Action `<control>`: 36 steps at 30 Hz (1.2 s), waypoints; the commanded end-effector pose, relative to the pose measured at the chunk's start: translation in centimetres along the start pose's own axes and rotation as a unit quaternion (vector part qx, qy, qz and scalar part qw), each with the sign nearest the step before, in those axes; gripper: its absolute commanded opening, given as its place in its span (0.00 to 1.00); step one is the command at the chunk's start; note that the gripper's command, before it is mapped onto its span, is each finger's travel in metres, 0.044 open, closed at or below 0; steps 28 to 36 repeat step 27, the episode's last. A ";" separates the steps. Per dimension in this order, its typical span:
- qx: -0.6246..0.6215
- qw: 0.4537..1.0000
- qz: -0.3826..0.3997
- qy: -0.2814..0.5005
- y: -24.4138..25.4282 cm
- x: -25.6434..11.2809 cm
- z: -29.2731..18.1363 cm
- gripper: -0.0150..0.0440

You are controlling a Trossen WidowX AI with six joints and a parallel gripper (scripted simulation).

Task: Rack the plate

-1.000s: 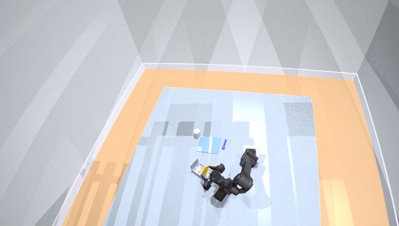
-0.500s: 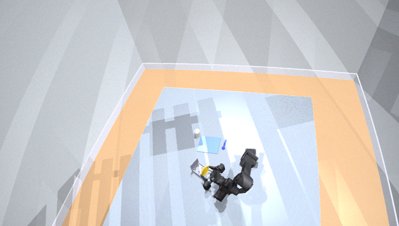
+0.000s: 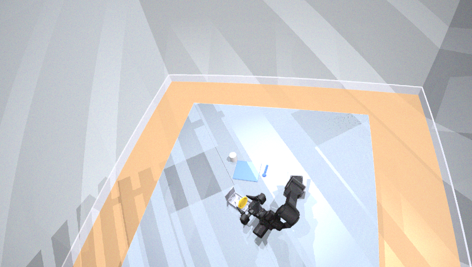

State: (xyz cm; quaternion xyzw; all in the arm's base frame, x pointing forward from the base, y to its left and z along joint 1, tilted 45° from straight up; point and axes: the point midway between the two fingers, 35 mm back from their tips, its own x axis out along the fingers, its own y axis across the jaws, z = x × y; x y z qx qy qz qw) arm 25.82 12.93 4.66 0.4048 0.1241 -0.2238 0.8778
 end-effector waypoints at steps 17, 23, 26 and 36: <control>-0.014 1.000 0.001 -0.006 0.7 -0.9 11.5 0.93; -0.024 1.000 -0.005 -0.004 1.0 -0.5 11.5 0.93; -0.065 0.997 -0.028 0.007 0.5 0.2 11.6 0.93; -0.079 0.996 -0.036 0.012 0.4 0.4 11.6 0.93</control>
